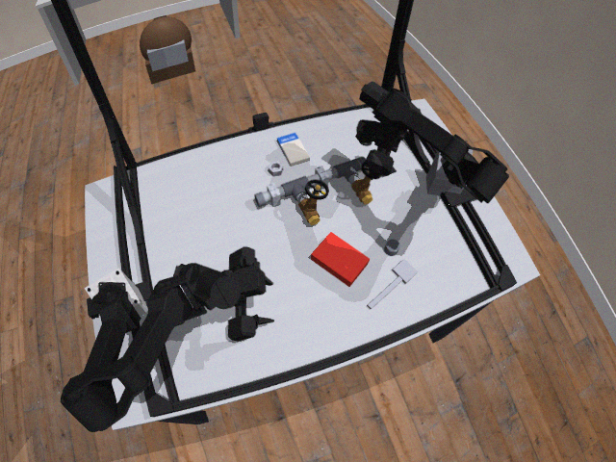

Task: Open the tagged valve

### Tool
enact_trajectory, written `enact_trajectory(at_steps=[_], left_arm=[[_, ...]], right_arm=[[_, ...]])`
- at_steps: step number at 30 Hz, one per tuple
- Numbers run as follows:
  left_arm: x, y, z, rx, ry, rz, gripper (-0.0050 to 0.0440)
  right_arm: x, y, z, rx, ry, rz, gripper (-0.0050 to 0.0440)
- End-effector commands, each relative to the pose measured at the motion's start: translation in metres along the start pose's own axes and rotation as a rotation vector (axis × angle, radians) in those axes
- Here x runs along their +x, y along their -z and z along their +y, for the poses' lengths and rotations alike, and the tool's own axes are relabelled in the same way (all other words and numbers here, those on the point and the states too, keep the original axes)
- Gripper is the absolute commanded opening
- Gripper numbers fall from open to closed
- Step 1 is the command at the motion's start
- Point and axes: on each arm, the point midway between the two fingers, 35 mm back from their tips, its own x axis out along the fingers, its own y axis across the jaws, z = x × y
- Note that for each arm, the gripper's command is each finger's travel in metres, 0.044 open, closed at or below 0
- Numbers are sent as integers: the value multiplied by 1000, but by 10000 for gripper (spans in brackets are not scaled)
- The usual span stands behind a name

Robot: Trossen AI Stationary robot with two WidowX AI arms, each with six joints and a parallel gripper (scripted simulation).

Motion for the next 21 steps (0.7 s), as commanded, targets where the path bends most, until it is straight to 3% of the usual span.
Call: enact_trajectory(at_steps=[1,21], left_arm=[[-3,-1,0,147,1,-2,400],[-3,-1,0,141,0,-3,400]], right_arm=[[0,0,0,0,0,0,400],[0,0,0,0,0,0,400]])
